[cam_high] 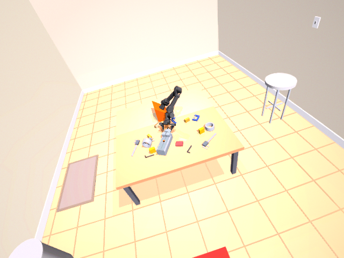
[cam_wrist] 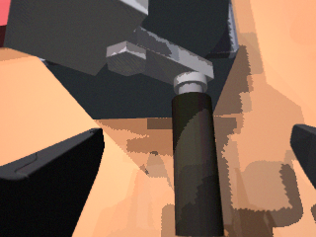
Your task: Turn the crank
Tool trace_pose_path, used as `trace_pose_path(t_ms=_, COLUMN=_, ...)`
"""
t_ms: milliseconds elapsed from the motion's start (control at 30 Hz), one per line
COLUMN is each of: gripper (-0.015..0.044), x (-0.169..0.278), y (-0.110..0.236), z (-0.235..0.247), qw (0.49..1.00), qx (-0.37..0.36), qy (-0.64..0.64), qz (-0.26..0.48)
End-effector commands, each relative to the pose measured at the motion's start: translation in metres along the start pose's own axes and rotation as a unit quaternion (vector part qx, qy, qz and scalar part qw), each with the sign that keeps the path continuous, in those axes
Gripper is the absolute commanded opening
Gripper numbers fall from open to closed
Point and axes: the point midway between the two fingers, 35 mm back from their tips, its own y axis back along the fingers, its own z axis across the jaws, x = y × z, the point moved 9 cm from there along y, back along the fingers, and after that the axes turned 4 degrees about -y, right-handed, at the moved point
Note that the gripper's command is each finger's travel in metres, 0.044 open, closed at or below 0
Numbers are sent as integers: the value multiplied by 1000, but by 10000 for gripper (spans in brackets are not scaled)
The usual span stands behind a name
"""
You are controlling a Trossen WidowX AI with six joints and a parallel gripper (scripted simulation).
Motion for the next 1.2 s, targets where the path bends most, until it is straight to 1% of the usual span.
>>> trace_pose_path(t_ms=0, gripper=440, x=-12, y=10, z=3, qw=1000, qx=-4, qy=2, qz=-3)
trace_pose_path(t_ms=200, gripper=440, x=-29, y=28, z=4, qw=1000, qx=-5, qy=2, qz=-4)
trace_pose_path(t_ms=367, gripper=440, x=-40, y=37, z=5, qw=1000, qx=-4, qy=2, qz=-4)
trace_pose_path(t_ms=600, gripper=440, x=-84, y=77, z=8, qw=1000, qx=-1, qy=2, qz=-5)
trace_pose_path(t_ms=733, gripper=440, x=-101, y=100, z=8, qw=1000, qx=-2, qy=1, qz=-7)
trace_pose_path(t_ms=867, gripper=440, x=-108, y=98, z=9, qw=1000, qx=-6, qy=9, qz=-5)
trace_pose_path(t_ms=1167, gripper=440, x=-147, y=69, z=11, qw=998, qx=-37, qy=59, qz=4)
